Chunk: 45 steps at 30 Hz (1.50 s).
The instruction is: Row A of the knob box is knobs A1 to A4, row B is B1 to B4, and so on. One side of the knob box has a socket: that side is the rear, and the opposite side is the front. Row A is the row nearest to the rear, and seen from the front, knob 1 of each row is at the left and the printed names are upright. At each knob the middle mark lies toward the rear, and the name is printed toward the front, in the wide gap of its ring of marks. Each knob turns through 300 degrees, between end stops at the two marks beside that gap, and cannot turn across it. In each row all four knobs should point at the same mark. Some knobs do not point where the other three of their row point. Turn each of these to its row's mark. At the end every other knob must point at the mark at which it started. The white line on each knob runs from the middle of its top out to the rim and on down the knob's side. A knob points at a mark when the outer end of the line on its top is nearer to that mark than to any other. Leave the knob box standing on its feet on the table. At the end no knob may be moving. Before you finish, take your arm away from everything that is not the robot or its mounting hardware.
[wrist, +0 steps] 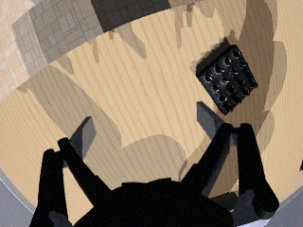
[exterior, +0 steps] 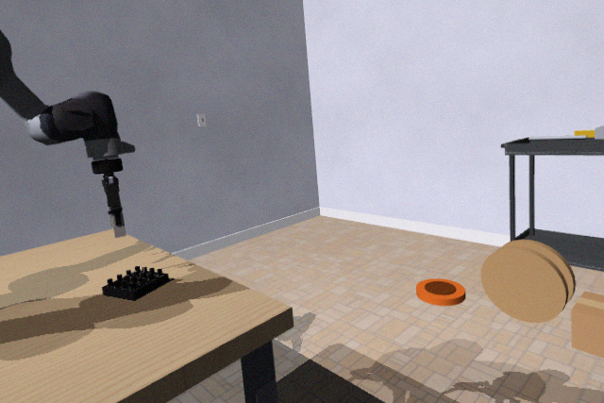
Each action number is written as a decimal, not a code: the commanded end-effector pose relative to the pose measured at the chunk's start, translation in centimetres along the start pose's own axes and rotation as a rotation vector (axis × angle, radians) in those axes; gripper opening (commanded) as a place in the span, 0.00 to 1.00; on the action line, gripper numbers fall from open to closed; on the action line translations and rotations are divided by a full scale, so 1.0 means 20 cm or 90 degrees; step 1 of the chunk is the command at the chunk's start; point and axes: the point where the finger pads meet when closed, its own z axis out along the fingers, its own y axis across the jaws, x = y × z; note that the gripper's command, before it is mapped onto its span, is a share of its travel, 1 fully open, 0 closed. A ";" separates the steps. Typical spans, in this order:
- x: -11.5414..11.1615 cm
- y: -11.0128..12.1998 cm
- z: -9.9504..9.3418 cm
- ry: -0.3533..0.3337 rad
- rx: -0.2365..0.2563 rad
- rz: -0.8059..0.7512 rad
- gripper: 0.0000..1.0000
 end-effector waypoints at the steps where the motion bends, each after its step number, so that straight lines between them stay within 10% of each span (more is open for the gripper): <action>1: 0.01 0.06 0.00 -0.001 0.015 -0.098 1.00; 45: -0.02 0.77 0.10 0.003 0.022 -0.382 1.00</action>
